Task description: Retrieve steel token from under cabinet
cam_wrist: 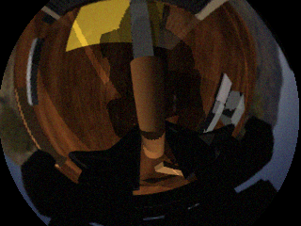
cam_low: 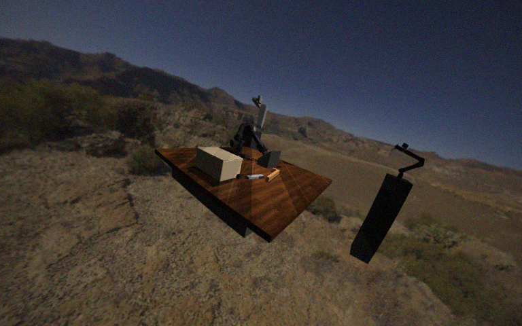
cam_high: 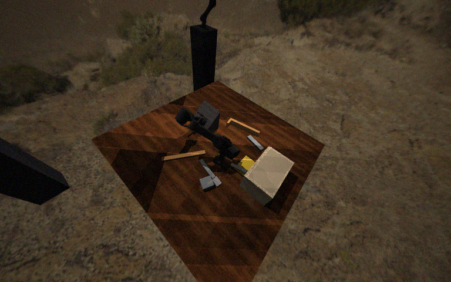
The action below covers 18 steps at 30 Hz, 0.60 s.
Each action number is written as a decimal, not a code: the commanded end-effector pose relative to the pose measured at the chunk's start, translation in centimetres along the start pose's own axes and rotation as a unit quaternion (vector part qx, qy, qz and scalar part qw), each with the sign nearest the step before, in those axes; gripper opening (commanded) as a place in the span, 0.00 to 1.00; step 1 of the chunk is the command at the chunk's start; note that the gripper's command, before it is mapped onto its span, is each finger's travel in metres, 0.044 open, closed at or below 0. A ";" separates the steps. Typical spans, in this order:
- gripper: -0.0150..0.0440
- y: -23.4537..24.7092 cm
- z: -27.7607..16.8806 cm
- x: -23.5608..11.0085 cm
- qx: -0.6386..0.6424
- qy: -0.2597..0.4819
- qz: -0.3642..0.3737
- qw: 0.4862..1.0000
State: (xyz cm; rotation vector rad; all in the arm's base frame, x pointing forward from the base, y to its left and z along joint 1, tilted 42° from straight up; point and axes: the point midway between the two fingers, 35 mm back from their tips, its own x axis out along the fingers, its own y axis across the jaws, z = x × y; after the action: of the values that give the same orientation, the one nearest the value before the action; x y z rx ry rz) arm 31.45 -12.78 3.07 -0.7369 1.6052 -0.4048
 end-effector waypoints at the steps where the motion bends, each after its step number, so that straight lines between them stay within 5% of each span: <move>1: 0.25 0.0 -0.8 0.1 -0.003 0.003 0.000 1.000; 18: 0.25 -0.1 -2.9 0.1 -0.003 0.003 0.000 1.000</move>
State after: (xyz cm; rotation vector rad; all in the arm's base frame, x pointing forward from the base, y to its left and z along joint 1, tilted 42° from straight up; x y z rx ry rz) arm 29.41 -13.22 3.55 -0.7378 1.6062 -0.4047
